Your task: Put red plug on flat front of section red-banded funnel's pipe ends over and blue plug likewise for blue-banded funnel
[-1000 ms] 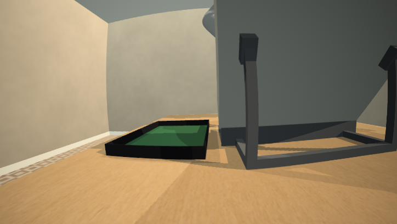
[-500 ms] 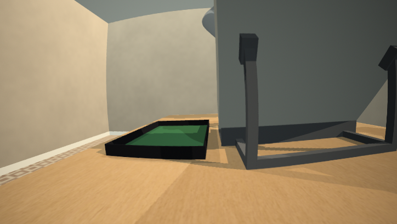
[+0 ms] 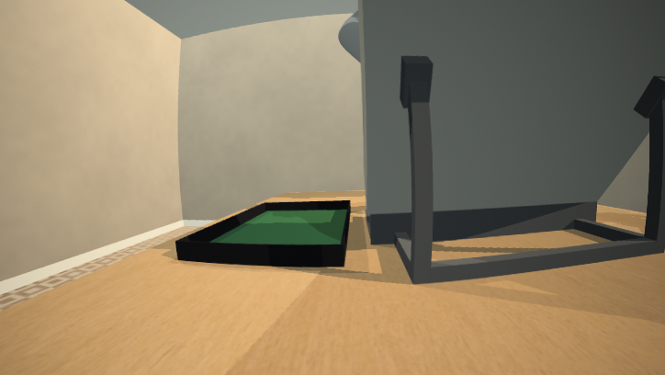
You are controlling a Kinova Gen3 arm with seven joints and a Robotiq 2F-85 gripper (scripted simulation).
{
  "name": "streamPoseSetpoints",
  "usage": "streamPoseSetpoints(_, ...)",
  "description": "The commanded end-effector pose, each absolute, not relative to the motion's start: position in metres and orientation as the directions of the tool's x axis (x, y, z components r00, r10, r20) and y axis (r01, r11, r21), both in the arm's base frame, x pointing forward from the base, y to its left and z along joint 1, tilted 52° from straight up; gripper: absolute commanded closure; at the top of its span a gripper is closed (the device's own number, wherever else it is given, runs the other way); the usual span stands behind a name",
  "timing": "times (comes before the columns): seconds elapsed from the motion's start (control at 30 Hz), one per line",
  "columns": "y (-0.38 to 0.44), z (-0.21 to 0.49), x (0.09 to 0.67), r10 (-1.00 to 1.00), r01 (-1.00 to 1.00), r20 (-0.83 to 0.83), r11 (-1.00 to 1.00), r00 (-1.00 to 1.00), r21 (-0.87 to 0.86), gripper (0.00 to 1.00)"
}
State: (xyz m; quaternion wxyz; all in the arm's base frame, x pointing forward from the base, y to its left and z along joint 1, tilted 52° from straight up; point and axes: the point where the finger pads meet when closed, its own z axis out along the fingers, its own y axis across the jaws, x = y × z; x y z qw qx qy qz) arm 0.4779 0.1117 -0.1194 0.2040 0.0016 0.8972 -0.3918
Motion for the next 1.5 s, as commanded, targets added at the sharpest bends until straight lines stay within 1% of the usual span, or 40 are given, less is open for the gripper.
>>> streamPoseSetpoints(0.0,0.1133,-0.1195,0.4778,-0.341,-0.097,-0.158,0.625,-0.927,-0.775,0.3)
streamPoseSetpoints(0.07,0.1133,-0.1195,0.4778,-0.408,-0.201,-0.069,0.583,-0.91,-0.787,0.3)
streamPoseSetpoints(0.1,0.1133,-0.1195,0.4778,-0.419,-0.219,-0.054,0.575,-0.906,-0.788,0.3)
streamPoseSetpoints(0.4,0.1133,-0.1195,0.4778,-0.419,-0.219,-0.054,0.575,-0.906,-0.788,0.3)
streamPoseSetpoints(0.43,0.1139,-0.1199,0.4773,-0.563,-0.462,0.167,0.436,-0.81,-0.773,0.3)
streamPoseSetpoints(0.53,0.1139,-0.1199,0.4773,-0.581,-0.495,0.198,0.411,-0.789,-0.765,0.3)
streamPoseSetpoints(0.67,0.1139,-0.1199,0.4773,-0.645,-0.628,0.332,0.302,-0.689,-0.717,0.3)
streamPoseSetpoints(0.97,0.1139,-0.1199,0.4773,-0.645,-0.628,0.332,0.302,-0.689,-0.717,0.3)
streamPoseSetpoints(1.0,0.1143,-0.1203,0.4768,-0.704,-0.794,0.517,0.111,-0.487,-0.597,0.3)
streamPoseSetpoints(1.1,0.1143,-0.1203,0.4768,-0.709,-0.813,0.541,0.081,-0.454,-0.576,0.3)
streamPoseSetpoints(1.23,0.1143,-0.1203,0.4768,-0.712,-0.882,0.634,-0.045,-0.302,-0.47,0.3)
streamPoseSetpoints(1.47,0.1143,-0.1203,0.4768,-0.712,-0.882,0.634,-0.045,-0.302,-0.47,0.3)
